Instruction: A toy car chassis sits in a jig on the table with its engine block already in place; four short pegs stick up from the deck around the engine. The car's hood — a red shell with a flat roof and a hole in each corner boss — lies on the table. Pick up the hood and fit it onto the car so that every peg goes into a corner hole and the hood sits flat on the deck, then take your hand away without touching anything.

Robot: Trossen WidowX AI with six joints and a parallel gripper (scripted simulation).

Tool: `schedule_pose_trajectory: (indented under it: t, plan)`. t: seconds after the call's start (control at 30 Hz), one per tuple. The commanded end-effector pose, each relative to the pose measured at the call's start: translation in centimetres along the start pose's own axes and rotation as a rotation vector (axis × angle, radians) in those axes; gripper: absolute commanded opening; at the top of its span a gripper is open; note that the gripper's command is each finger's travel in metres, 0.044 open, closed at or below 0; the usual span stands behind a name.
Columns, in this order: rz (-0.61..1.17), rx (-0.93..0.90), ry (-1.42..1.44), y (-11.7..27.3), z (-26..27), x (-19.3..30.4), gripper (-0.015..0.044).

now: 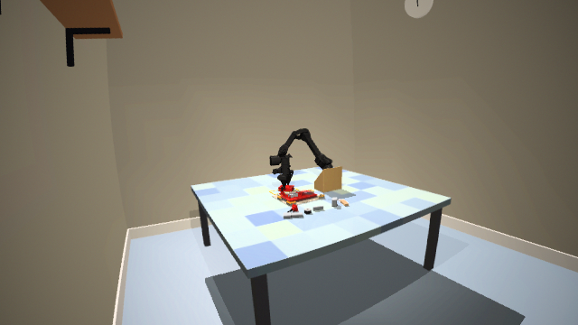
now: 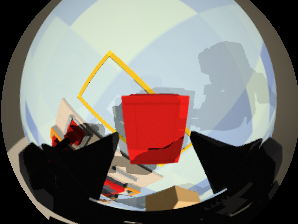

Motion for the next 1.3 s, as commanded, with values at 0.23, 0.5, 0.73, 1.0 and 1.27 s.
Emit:
schedule_pose_trajectory:
  t: [0.23, 0.5, 0.73, 1.0, 1.27]
  plan:
    - [0.001, 0.0, 0.006, -0.6, 0.0, 0.0, 0.044]
    - [0.001, 0.0, 0.006, -1.0, 0.0, 0.1, 0.044]
    - [0.001, 0.0, 0.006, -1.3, 0.0, 0.1, 0.044]
    - [-0.002, 0.003, 0.0, -1.3, 0.0, 0.0, 0.0328]
    - [-0.002, 0.003, 0.0, -1.3, 0.0, 0.0, 0.0275]
Point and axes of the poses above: the point midway between the two fingers, 35 mm back from their tips, its own y axis back along the fingers, its own z axis across the jaws, x = y × z, the point moved 8 cm from there along y, back along the fingers, and after that the axes turned 2 degrees about y, right-handed, at the moved point
